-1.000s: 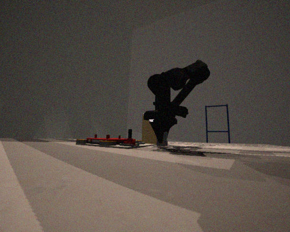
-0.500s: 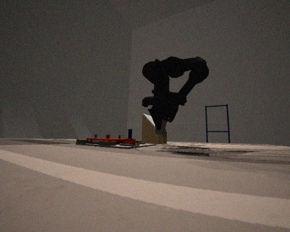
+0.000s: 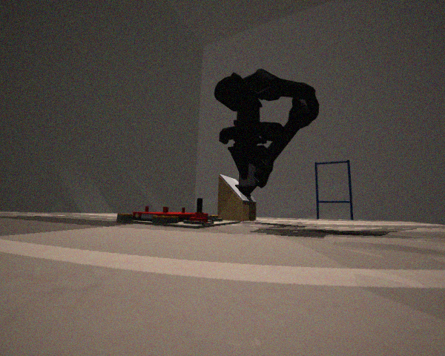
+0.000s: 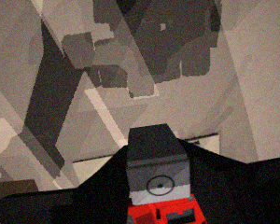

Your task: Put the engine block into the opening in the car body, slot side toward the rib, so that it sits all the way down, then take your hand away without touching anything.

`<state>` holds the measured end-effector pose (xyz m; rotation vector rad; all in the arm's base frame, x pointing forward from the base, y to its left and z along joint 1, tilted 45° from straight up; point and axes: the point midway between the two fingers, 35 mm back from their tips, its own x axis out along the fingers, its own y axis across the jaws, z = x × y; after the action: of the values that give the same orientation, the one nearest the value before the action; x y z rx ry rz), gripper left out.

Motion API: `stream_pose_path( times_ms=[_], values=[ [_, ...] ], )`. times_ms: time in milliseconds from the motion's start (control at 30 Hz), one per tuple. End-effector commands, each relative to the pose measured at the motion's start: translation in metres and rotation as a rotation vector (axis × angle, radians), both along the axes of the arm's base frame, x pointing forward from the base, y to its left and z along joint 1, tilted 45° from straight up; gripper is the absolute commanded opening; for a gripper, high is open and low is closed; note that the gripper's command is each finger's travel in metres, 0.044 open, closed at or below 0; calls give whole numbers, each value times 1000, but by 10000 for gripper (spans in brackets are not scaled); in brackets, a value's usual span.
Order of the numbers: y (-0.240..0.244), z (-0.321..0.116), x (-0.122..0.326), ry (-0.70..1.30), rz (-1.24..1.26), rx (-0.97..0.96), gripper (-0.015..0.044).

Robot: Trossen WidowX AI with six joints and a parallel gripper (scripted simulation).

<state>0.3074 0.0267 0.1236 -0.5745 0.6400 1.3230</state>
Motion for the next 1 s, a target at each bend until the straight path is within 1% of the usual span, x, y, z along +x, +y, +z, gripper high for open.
stream_pose_path(
  times_ms=[0, 333, 500, 633, 833, 967],
  values=[
    [-9, 12, -3, -8, 1, -3, 0],
    [-23, 30, -11, -9, 1, 4, 0],
    [-7, 12, -6, -9, 1, 4, 0],
    [-6, 10, -6, -10, 1, 4, 0],
    [-7, 13, -7, -2, 1, -38, 0],
    [-5, 14, -7, 12, 2, -109, 0]
  ],
)
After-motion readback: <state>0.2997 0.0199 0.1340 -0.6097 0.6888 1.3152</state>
